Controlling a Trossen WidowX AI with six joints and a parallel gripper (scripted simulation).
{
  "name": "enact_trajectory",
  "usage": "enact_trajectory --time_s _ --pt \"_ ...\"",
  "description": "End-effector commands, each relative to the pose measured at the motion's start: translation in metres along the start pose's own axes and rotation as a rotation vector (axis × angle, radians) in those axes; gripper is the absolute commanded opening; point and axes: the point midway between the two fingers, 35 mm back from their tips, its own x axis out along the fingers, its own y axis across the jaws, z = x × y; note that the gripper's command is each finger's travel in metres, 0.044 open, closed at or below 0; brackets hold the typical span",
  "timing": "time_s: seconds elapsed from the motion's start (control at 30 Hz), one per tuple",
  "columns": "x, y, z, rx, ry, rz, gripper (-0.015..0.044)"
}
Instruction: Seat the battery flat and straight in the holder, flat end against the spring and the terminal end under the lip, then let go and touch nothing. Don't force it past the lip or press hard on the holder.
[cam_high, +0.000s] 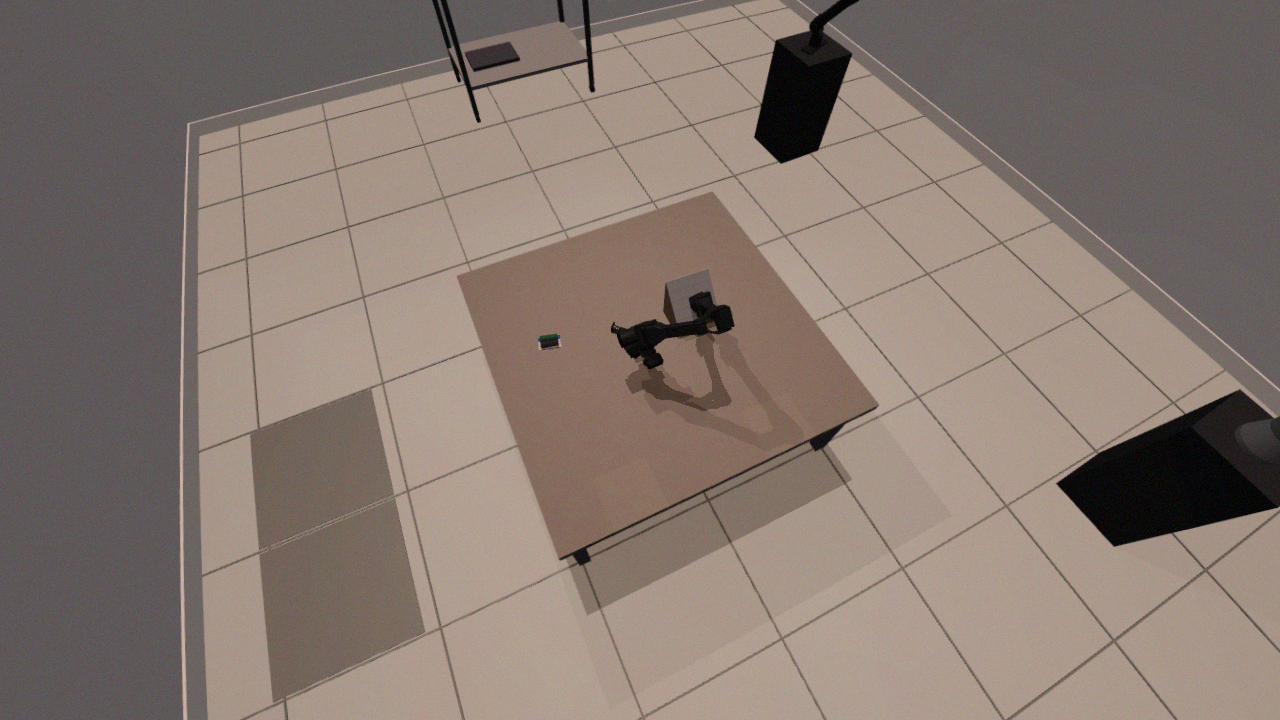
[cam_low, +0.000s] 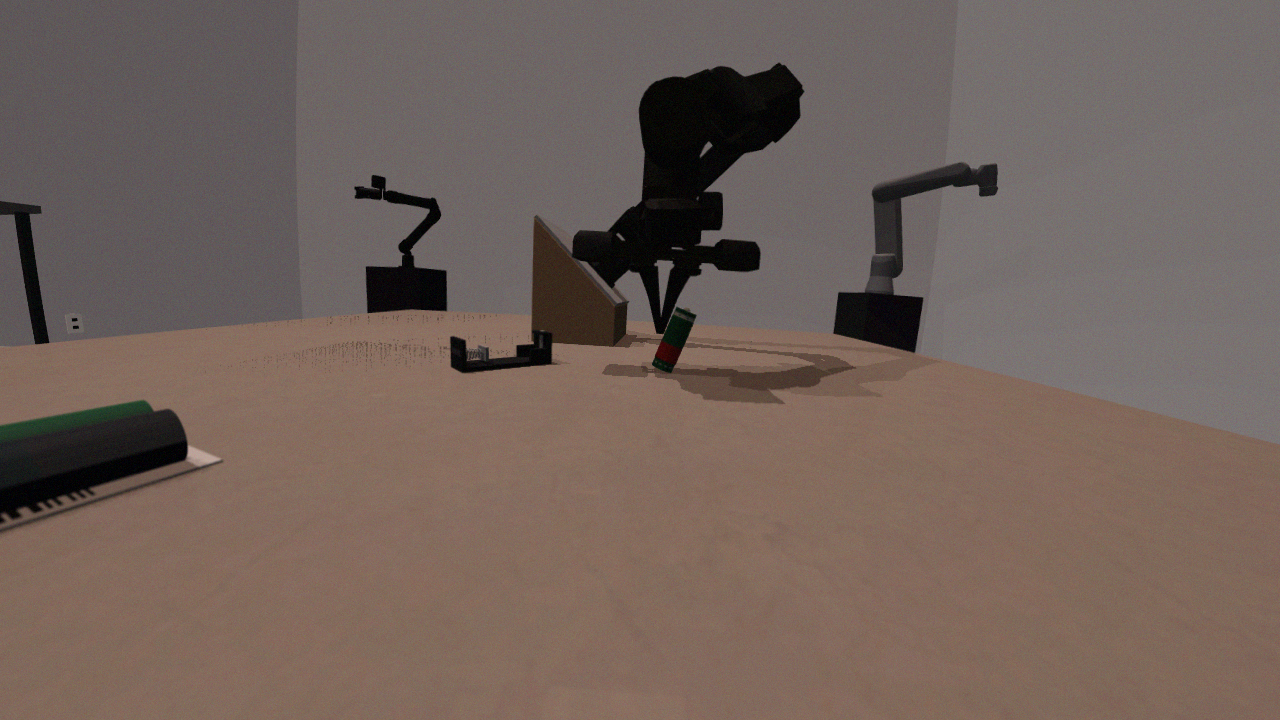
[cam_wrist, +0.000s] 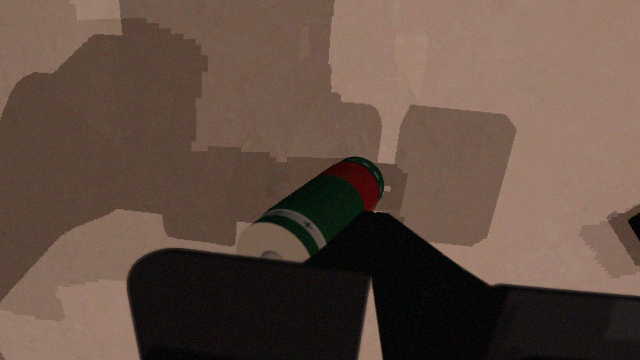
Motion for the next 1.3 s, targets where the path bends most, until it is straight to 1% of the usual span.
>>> enact_trajectory --time_s 0.0,0.37,0.43,0.5,0.7,0.77,1.2,1.27 --pt "-0.001 0.009 0.0 0.001 -0.003 0.005 0.0" --pt "-0.002 0.027 -0.001 0.001 -0.003 0.008 0.0" --pt "-0.002 0.021 -0.001 -0.001 0.0 0.003 0.0" --pt "-0.013 0.021 0.0 0.0 -0.001 0.001 0.0" --pt "-0.068 0.025 0.001 0.001 -0.002 0.002 0.0" --pt "-0.08 0.026 -0.001 0.002 -0.002 0.004 0.0" --pt "-0.077 0.026 -0.002 0.007 0.002 0.006 0.0" --pt "-0.075 0.027 -0.001 0.06 0.002 0.005 0.0053"
